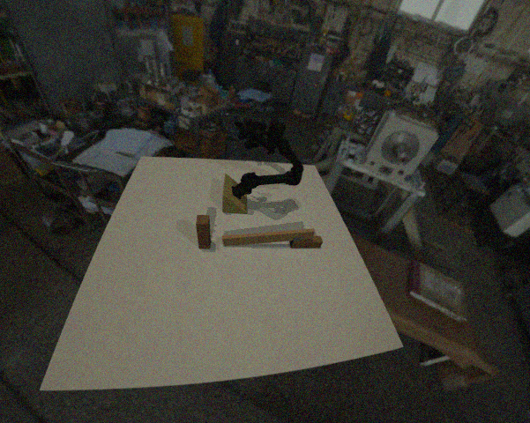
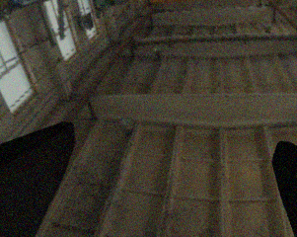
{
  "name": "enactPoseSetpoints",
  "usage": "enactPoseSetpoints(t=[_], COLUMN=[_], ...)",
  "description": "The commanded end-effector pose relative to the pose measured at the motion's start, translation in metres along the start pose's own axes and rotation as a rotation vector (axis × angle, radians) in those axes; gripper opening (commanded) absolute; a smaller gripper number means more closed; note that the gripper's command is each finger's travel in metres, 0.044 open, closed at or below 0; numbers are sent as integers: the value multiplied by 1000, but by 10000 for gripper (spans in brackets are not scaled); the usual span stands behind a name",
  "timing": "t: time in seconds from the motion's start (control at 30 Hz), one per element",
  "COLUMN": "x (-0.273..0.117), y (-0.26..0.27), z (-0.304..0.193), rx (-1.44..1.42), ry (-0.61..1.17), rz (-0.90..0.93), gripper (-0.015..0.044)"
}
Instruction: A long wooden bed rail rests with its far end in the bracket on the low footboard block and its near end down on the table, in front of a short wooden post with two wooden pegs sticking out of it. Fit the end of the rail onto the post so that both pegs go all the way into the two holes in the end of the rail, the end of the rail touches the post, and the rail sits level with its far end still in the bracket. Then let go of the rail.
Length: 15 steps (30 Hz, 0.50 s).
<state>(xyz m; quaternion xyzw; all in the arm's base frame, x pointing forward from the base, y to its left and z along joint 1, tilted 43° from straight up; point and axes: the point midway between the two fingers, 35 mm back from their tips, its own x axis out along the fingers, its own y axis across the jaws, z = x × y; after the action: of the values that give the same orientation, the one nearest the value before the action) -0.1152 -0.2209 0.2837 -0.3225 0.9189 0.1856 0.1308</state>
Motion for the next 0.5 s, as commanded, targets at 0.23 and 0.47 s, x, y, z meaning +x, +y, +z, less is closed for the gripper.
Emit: enactPoseSetpoints(t=[0.23, 0.47], x=[-9, -59], y=[-106, -199], z=[33, 96], rx=[-99, -216], ry=[-212, -516], rz=[-370, -673], gripper=[440, 440])
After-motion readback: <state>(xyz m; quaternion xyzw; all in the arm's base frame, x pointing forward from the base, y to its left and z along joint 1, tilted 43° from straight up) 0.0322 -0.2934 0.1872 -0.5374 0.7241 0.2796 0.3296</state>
